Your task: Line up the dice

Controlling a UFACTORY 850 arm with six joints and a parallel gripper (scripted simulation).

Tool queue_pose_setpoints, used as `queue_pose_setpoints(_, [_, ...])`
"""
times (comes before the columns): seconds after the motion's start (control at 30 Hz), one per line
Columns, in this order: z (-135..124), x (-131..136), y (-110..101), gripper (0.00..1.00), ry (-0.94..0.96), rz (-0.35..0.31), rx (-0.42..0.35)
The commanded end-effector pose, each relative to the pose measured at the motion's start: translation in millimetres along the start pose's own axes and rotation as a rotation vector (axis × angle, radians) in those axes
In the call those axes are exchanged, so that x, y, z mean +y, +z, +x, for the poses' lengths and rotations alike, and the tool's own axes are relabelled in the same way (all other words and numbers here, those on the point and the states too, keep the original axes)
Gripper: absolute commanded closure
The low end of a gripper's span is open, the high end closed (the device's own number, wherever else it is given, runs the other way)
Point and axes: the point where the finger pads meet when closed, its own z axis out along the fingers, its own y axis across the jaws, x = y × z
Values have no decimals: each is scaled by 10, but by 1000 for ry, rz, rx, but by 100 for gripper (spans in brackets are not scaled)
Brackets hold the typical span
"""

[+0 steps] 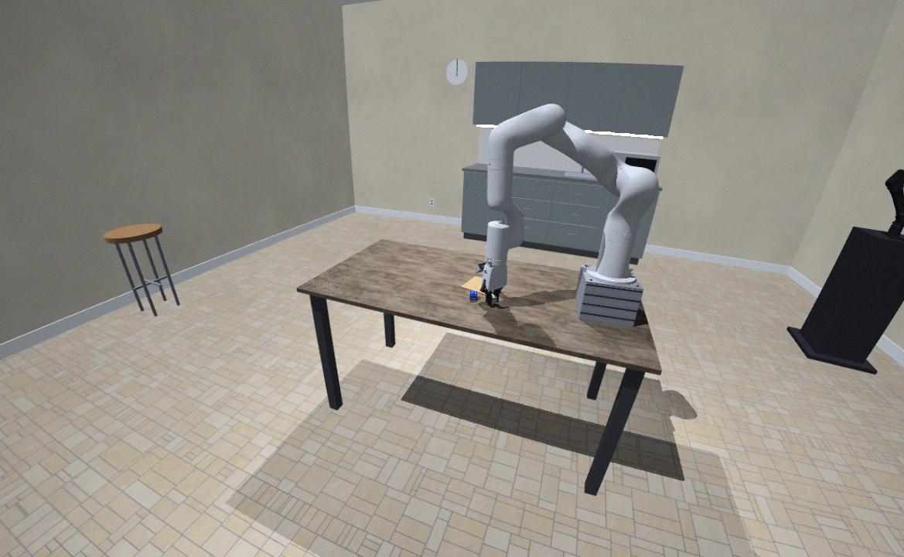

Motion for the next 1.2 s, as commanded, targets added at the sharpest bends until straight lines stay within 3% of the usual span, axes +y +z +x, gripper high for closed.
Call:
queue_pose_setpoints(0.0, [6,-7,-83,73,0,-2,0])
queue_pose_setpoints(1.17, [6,-9,-734,73,0,-2,0])
